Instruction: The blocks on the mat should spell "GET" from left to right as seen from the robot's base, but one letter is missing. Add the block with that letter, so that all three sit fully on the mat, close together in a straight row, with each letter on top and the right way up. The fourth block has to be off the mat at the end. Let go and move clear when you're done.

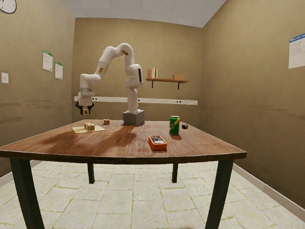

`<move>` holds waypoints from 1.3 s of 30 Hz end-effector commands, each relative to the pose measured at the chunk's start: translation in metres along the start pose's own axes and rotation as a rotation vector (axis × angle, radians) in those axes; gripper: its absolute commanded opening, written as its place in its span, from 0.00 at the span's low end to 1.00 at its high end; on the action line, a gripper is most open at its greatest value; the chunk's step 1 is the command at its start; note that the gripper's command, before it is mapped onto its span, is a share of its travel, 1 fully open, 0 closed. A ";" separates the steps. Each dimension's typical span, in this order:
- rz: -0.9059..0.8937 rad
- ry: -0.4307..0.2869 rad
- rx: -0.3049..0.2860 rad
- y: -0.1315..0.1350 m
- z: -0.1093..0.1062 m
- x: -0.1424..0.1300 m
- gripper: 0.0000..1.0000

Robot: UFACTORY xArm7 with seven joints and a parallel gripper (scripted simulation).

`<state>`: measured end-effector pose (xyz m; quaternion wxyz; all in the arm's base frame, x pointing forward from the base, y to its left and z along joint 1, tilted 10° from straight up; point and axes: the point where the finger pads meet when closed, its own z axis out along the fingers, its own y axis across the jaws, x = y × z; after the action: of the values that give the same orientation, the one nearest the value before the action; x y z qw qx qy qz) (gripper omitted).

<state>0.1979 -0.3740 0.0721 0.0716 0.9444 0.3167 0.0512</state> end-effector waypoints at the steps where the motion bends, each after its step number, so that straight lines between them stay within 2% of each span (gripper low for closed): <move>1: 0.000 0.000 -0.003 0.001 0.007 0.000 0.41; 8: 0.000 0.000 -0.003 0.002 0.035 0.000 0.41; 10: 0.000 0.000 -0.003 0.002 0.035 0.000 0.41; 18: 0.000 0.000 -0.003 0.002 0.071 0.000 0.41; 23: 0.000 0.000 -0.003 0.002 0.086 -0.001 0.41; 39: 0.000 0.000 -0.003 0.002 0.090 -0.001 0.41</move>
<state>0.2110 -0.3840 -0.0176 0.0714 0.9444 0.3168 0.0514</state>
